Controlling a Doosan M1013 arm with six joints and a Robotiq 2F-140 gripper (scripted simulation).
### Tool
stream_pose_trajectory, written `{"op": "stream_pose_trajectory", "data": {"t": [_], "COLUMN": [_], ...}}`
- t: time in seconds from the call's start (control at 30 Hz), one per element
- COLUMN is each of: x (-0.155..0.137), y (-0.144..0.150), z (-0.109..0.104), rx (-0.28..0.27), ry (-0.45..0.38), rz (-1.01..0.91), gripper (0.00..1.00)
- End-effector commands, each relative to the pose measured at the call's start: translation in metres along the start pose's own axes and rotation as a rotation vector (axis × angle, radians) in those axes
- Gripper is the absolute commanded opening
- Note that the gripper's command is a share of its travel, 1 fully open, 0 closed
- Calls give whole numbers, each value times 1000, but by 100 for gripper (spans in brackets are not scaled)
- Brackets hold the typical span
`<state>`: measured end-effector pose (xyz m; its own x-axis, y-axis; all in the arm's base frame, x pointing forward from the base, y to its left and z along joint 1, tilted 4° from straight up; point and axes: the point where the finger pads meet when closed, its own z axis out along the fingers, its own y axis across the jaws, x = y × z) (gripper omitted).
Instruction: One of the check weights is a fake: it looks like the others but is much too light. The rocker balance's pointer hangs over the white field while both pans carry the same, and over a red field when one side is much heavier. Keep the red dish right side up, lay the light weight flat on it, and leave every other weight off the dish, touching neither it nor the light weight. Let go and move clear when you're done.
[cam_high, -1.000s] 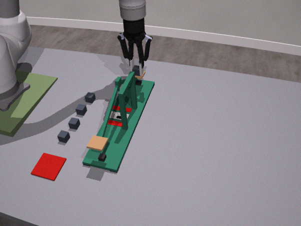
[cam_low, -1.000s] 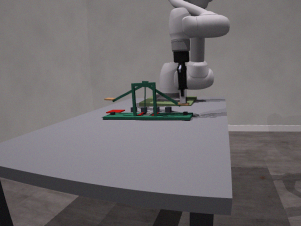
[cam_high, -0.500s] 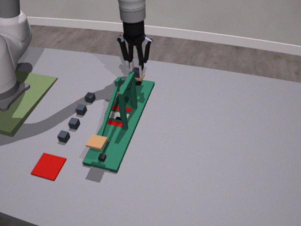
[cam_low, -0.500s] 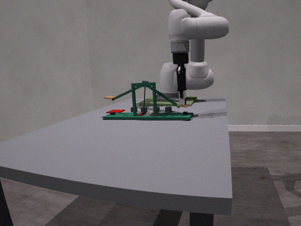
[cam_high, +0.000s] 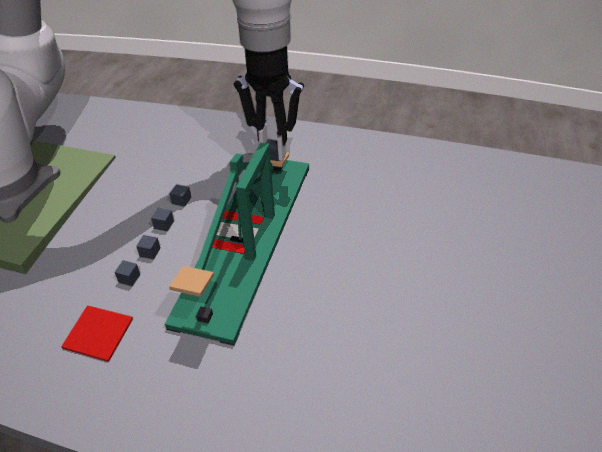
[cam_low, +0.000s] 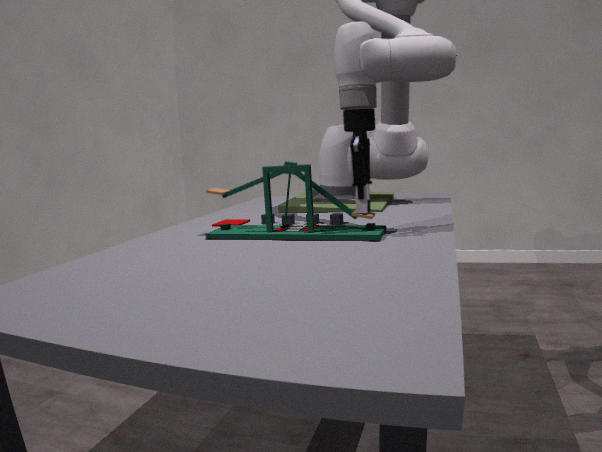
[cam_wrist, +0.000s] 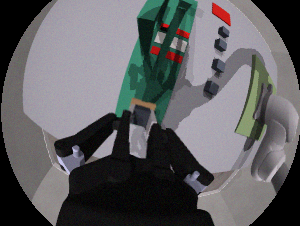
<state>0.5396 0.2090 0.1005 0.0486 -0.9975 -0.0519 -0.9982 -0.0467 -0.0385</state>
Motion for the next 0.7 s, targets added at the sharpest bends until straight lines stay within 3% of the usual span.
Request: {"op": "stream_pose_trajectory", "data": {"t": [0.0,0.67], "x": [1,9], "y": [0,0], "z": [2,12], "rx": [0,0], "ry": [0,0], "rz": [0,0], "gripper": [24,24]}}
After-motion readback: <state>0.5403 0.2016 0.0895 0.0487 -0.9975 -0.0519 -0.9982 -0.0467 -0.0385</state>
